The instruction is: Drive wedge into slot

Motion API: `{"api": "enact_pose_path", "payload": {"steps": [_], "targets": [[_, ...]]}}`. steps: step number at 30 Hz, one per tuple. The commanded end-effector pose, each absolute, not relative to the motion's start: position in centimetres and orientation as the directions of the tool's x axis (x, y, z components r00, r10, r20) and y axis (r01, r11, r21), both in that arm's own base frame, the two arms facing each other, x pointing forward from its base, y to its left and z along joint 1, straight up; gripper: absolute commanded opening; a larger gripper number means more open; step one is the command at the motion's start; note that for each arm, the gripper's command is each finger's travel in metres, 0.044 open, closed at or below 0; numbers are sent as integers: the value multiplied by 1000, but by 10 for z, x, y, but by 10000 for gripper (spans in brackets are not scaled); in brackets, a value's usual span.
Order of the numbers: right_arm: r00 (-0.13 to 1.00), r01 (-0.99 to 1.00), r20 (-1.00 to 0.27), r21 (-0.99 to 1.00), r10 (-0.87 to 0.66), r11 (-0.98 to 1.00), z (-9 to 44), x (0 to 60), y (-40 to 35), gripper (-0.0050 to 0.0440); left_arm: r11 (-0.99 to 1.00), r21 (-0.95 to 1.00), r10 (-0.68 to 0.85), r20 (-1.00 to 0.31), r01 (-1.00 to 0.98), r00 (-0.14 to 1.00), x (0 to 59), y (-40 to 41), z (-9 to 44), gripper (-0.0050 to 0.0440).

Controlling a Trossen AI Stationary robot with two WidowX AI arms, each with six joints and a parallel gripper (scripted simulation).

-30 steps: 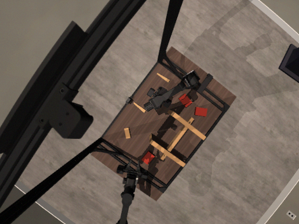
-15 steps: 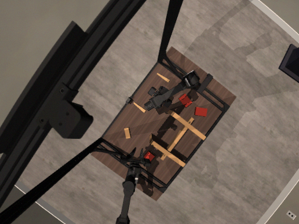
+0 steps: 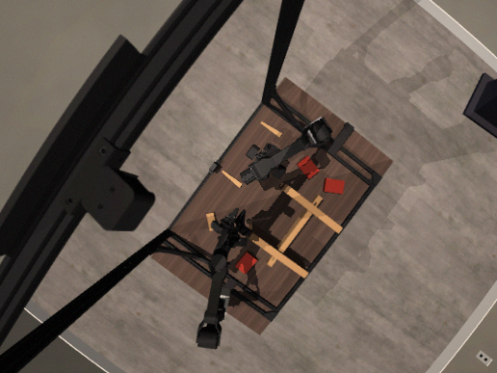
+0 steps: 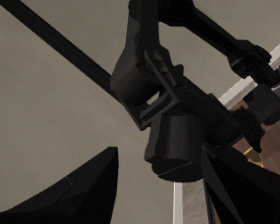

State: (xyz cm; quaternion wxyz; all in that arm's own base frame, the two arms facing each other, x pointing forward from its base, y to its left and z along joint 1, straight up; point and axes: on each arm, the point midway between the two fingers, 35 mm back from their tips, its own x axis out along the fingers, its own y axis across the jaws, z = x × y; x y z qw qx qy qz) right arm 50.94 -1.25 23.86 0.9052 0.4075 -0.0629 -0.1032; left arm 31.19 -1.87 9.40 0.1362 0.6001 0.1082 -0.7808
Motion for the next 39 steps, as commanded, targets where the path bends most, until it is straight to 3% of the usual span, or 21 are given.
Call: {"api": "enact_pose_path", "payload": {"steps": [1,5,17,39], "targets": [[958,134,18,857,-288,498,192,542,-11,192,-941,0,-87,-966,338,-244,311,-19,95,0],[950,124,15,897,-311,424,168,554,-10,192,-941,0,-87,-966,338,-244,311,-19,95,0],[902,1,0,1000,-433,3,15,579,-10,192,-941,0,-87,-966,338,-244,311,-19,95,0],[901,0,0,1000,-433,0,12,605,-18,192,-941,0,-87,-966,338,-244,311,-19,95,0]]}}
